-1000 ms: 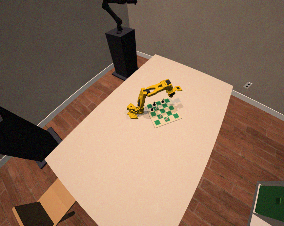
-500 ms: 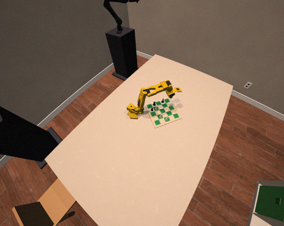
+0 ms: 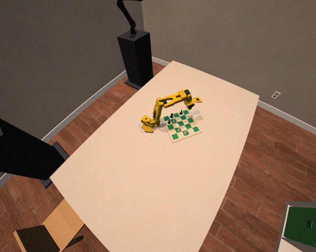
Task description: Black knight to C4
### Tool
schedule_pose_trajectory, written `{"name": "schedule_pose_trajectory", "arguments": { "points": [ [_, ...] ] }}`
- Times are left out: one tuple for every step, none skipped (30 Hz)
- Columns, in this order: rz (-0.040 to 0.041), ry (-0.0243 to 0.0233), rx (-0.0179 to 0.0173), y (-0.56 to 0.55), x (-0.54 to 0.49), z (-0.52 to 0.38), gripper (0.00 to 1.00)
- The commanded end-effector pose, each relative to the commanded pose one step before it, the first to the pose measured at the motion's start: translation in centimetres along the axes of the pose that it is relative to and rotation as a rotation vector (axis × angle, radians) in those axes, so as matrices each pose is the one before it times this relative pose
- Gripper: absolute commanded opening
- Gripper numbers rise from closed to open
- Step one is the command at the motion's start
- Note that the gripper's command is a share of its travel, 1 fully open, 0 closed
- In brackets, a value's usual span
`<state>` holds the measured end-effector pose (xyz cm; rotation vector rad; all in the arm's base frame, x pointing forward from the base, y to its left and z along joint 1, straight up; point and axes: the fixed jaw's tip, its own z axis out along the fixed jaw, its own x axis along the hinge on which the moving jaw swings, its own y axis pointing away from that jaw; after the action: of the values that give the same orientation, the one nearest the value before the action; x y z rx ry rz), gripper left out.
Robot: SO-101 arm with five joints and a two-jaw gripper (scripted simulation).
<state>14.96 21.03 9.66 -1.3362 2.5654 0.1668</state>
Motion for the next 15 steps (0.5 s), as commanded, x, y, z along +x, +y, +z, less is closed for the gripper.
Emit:
{"name": "schedule_pose_trajectory", "arguments": {
  "points": [
    [0.00253, -0.02127, -0.00211, 0.165, -0.137, -0.3258, 0.0],
    [0.0, -0.00002, 0.0, 0.001, 0.029, 0.1231, 0.0],
    [0.0, -0.00001, 0.0, 0.001, 0.039, 0.153, 0.0],
    [0.0, -0.00002, 0.0, 0.001, 0.049, 0.1827, 0.0],
    [0.0, 0.0, 0.0, 0.002, 0.062, 0.2119, 0.0],
    [0.0, -0.00001, 0.0, 0.002, 0.073, 0.2395, 0.0],
    [0.0, -0.00002, 0.0, 0.002, 0.062, 0.2672, 0.0],
    [0.0, -0.00002, 0.0, 0.002, 0.074, 0.2894, 0.0],
    [0.0, 0.0, 0.0, 0.002, 0.087, 0.3084, 0.0],
    [0.0, -0.00001, 0.0, 0.003, 0.093, 0.3249, 0.0],
    [0.0, 0.0, 0.0, 0.002, 0.083, 0.3405, 0.0],
    [0.0, 0.0, 0.0, 0.003, 0.094, 0.3468, 0.0],
    [0.0, 0.0, 0.0, 0.0, 0.0, 0.0, 0.0],
    [0.0, 0.0, 0.0, 0.0, 0.0, 0.0, 0.0],
    [0.0, 0.00002, 0.0, 0.003, 0.105, 0.3488, 0.0]
  ]
}}
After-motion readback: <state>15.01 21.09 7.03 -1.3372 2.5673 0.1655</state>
